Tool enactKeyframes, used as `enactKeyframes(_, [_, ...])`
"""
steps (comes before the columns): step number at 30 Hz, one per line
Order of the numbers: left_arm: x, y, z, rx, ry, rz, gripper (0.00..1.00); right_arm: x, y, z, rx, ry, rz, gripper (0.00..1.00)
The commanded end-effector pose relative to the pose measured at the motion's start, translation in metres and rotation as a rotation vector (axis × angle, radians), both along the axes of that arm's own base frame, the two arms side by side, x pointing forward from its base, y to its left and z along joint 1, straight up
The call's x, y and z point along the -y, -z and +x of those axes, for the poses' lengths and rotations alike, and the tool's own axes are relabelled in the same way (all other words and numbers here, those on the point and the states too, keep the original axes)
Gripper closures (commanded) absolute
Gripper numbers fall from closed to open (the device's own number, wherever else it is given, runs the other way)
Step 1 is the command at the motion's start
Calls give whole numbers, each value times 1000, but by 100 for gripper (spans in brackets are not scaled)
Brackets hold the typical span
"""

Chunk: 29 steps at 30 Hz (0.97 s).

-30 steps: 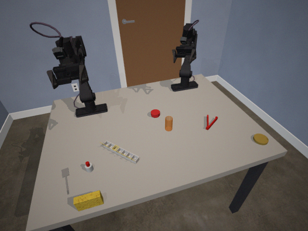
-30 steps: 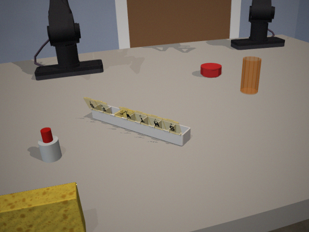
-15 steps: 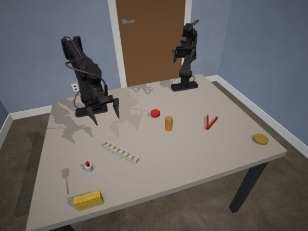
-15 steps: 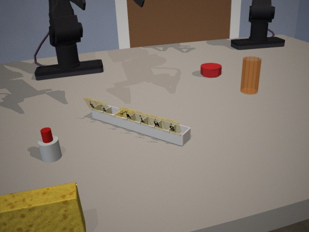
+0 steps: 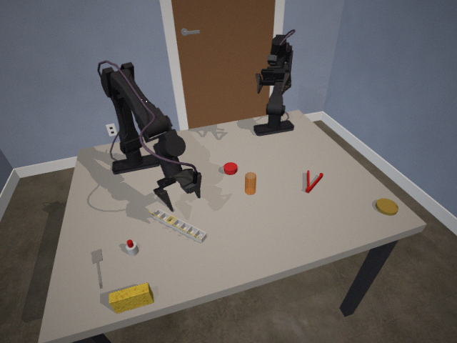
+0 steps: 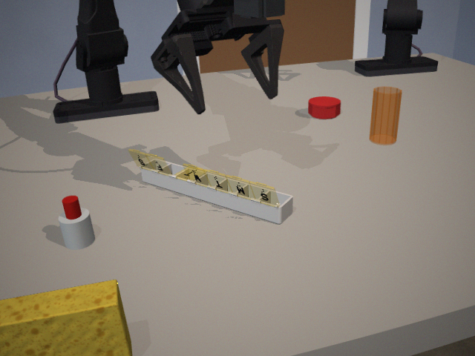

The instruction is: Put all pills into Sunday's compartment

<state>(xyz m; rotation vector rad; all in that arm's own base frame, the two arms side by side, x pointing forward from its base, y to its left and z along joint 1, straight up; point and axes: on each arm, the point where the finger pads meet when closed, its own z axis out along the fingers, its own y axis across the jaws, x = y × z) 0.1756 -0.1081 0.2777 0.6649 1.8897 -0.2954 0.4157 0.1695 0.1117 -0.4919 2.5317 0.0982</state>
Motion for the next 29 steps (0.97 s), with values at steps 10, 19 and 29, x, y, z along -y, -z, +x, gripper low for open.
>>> enactKeyframes(10, [-2, -8, -2, 15, -3, -8, 0, -13, -20, 12, 38, -12, 31, 0])
enactKeyframes(19, [-2, -8, -2, 15, -3, -8, 0, -9, -15, 11, 30, -9, 19, 0])
enactKeyframes(29, [-2, -8, -2, 15, -3, -8, 0, -9, -15, 11, 30, -9, 19, 0])
